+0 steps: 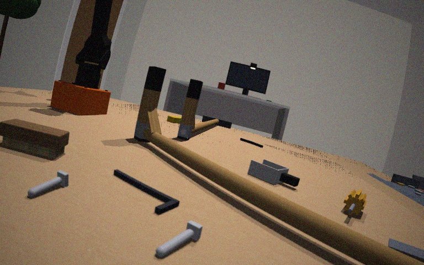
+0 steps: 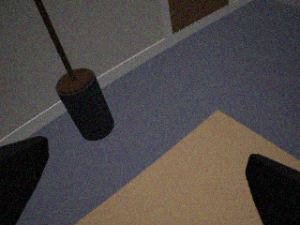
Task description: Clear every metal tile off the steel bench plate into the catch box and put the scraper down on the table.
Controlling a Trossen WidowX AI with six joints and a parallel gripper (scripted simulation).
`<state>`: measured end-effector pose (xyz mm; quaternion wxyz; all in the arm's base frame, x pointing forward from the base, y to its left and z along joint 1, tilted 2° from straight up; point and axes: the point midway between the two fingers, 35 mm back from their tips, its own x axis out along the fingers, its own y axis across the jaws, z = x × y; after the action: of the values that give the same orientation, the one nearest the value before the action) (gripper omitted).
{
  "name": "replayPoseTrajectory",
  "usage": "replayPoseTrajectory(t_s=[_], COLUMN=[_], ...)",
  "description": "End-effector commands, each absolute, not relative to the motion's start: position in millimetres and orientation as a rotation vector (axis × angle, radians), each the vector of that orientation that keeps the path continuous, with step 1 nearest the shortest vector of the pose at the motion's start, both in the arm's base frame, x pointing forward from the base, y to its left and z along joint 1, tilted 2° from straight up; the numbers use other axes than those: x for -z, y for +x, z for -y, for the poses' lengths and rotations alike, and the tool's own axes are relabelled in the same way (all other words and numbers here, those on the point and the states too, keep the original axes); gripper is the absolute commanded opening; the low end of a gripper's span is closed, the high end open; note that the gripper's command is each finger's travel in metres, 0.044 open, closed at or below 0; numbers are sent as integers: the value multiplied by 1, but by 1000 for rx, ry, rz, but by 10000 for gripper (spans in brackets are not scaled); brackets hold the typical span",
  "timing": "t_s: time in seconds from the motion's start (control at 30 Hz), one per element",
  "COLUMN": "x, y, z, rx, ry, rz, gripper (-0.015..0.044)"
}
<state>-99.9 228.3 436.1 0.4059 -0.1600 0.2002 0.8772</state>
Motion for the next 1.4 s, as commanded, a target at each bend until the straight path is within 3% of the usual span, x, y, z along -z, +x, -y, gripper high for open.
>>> replayPoseTrajectory(t_s=[0.0,1.37], x=[-431,-387], y=[-80,98], z=[-233,-200], rx=[-2103,-1122], ry=[-385,-225], rz=[-495,-413], gripper=[440,440])
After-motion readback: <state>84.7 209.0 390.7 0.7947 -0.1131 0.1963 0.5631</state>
